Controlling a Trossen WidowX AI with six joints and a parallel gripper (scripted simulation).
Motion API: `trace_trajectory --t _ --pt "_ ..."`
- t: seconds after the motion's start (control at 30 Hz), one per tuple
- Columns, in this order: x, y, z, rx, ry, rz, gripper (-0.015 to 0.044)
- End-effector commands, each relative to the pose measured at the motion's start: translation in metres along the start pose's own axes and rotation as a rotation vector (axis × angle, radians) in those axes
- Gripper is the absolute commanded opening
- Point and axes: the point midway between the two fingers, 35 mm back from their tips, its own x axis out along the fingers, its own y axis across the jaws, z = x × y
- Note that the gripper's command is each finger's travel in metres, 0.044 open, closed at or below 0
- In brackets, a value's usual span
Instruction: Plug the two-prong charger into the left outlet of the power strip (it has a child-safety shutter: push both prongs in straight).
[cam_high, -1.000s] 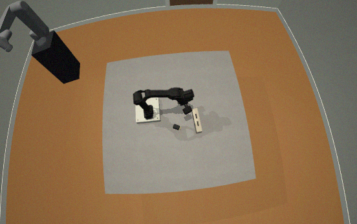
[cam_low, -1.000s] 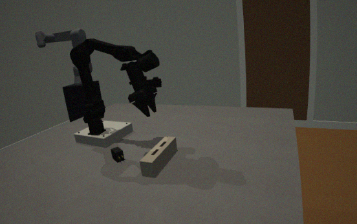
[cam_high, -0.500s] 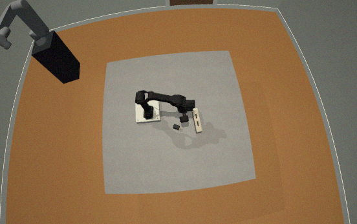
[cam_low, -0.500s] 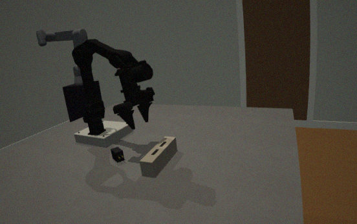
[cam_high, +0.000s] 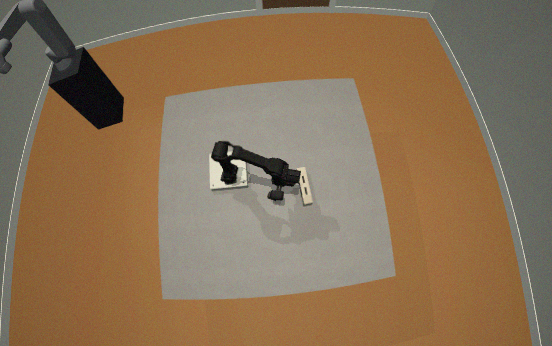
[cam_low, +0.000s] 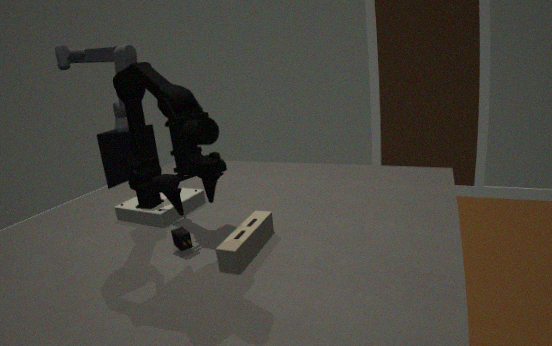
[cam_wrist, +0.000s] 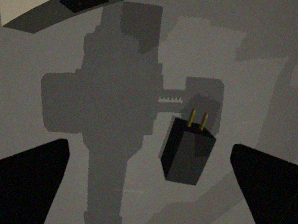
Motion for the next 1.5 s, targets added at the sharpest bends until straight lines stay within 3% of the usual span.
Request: trace_trajectory --t 0.0,0.33,1.47 --pt "0.01 -0.013 -0.011 0.085 0.059 0.007 0.044" --pt "0.021 -0.038 -0.031 0.241 0.137 0.014 0.044" --pt "0.057 -0.039 -0.034 0.244 0.138 0.014 0.044"
